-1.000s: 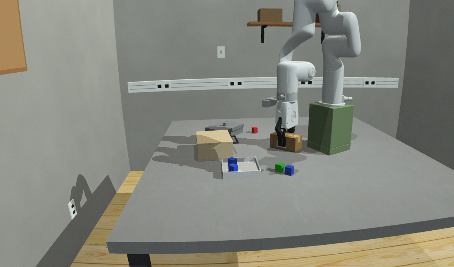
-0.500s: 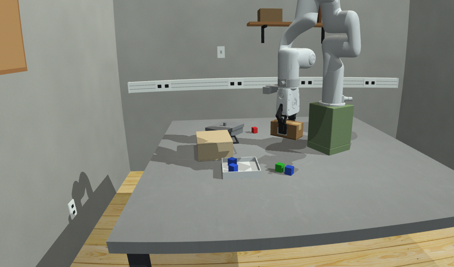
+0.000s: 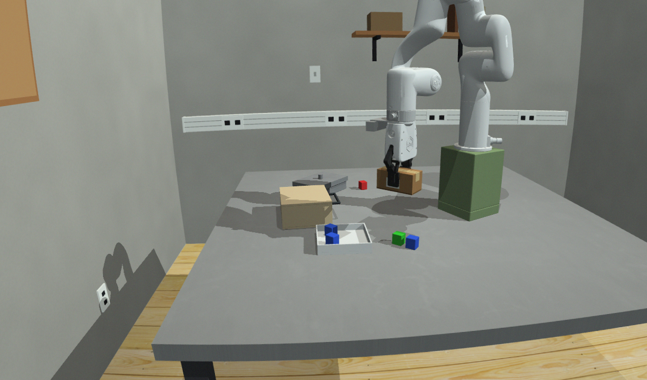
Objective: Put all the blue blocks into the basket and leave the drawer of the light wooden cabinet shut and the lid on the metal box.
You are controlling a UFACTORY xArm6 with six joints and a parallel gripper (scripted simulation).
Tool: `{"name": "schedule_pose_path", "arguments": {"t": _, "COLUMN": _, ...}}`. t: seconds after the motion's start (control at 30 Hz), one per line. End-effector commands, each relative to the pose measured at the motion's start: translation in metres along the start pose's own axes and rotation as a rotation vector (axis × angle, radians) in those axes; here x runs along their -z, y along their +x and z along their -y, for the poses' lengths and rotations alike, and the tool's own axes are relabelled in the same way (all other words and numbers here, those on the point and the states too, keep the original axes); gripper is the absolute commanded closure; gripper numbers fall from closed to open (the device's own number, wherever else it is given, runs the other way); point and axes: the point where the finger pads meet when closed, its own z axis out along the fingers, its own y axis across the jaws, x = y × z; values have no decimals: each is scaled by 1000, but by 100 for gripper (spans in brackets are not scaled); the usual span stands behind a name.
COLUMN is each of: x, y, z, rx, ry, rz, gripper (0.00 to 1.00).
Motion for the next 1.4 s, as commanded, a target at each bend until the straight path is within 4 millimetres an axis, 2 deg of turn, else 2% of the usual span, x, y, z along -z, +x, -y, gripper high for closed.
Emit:
{"name": "schedule_pose_path", "arguments": {"t": 0.0, "x": 1, "y": 63, "z": -29, "rx": 37, "ry": 6, "rz": 6, "gripper": 38}}
{"name": "schedule_pose_path", "arguments": {"t": 0.2, "x": -1, "y": 111, "z": -81, "rx": 105, "ry": 7, "rz": 6, "gripper": 38}}
{"name": "schedule_pose_path", "arguments": {"t": 0.27, "x": -1, "y": 111, "z": -81, "rx": 105, "ry": 7, "rz": 6, "gripper": 38}}
{"name": "schedule_pose_path", "arguments": {"t": 0.3, "x": -2, "y": 133, "z": -106, "rx": 116, "ry": 7, "rz": 5, "gripper": 38}}
{"name": "schedule_pose_path", "arguments": {"t": 0.77, "x": -4, "y": 193, "z": -243, "rx": 190, "ry": 6, "rz": 4, "gripper": 38}}
{"name": "schedule_pose_path", "arguments": {"t": 0.83, "x": -4, "y": 193, "z": -243, "rx": 190, "ry": 6, "rz": 4, "gripper": 38}}
{"name": "schedule_pose_path", "arguments": {"t": 0.87, "x": -3, "y": 207, "z": -270, "rx": 190, "ry": 6, "rz": 4, "gripper": 38}}
{"name": "schedule_pose_path", "arguments": {"t": 1.0, "x": -2, "y": 225, "z": -300, "rx": 190, "ry": 6, "rz": 4, "gripper": 38}}
{"name": "schedule_pose_path", "arguments": {"t": 1.03, "x": -2, "y": 228, "z": -305, "rx": 190, "ry": 6, "rz": 4, "gripper": 38}}
{"name": "schedule_pose_path", "arguments": {"t": 1.37, "x": -2, "y": 228, "z": -305, "rx": 190, "ry": 6, "rz": 4, "gripper": 38}}
